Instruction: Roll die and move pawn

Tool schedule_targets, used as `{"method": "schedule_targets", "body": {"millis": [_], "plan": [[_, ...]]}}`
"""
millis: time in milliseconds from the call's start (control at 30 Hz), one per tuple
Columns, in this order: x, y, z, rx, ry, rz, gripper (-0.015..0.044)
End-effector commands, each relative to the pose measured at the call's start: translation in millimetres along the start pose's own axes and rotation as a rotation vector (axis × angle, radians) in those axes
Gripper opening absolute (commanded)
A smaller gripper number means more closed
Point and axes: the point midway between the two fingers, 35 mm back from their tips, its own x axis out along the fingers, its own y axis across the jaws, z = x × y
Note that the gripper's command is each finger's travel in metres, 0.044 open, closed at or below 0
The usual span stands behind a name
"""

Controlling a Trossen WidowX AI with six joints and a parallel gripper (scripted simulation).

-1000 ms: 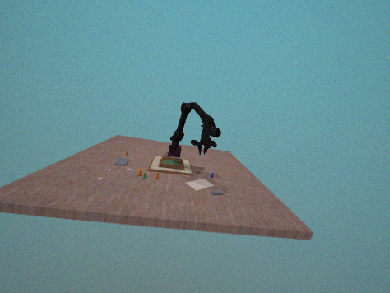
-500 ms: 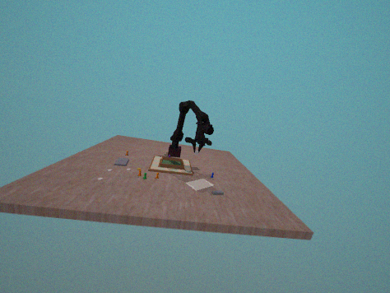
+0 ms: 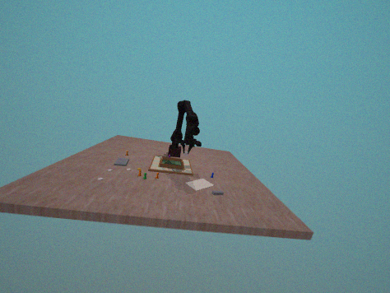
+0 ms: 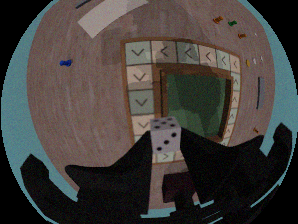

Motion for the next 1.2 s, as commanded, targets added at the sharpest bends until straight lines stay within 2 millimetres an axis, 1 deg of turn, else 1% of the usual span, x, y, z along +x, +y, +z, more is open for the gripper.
{"method": "schedule_targets", "body": {"millis": [0,133,567,700,1167], "plan": [[2,-16,-2,0.013,-0.004,0.005,0.0000],[6,-35,-5,0.043,-0.006,0.002,0.0000],[17,-85,-19,0.087,-0.007,-0.001,0.0000],[18,-87,-20,0.087,-0.029,-0.002,0.0000],[28,-88,-11,0.086,-0.497,-0.025,0.0000]]}}
